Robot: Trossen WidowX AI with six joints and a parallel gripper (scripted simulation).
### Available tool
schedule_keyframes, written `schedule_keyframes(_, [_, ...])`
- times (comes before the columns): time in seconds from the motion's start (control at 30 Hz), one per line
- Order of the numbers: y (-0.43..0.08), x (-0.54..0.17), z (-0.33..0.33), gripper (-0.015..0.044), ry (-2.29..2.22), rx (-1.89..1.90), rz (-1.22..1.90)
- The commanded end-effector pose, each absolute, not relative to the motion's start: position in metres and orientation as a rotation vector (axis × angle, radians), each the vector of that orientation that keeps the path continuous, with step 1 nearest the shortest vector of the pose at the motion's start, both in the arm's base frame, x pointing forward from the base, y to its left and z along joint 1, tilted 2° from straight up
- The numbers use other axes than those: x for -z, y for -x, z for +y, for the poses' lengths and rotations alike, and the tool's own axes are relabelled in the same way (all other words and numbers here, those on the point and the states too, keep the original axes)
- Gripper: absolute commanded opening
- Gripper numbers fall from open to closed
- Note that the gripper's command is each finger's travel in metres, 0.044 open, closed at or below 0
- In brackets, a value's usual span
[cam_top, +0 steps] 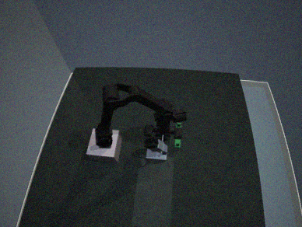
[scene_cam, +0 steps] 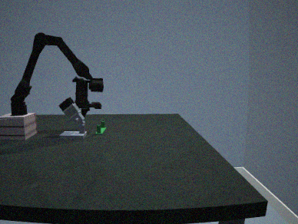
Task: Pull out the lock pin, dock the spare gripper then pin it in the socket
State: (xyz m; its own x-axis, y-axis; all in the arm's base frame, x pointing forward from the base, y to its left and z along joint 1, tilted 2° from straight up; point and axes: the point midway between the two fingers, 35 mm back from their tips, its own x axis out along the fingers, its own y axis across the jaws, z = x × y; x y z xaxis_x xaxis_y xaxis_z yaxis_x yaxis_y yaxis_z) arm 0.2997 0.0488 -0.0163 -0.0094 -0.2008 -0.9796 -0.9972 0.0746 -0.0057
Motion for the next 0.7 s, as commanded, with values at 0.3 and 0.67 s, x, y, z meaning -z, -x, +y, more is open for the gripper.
schedule_keyframes(0.3, [-0.2993, 0.0166, 0.0451, 0.0079, 1.297, -1.052, 1.394])
schedule_keyframes(0.67, [-0.2994, 0.0145, 0.0467, 0.02, 1.297, -1.052, 1.394])
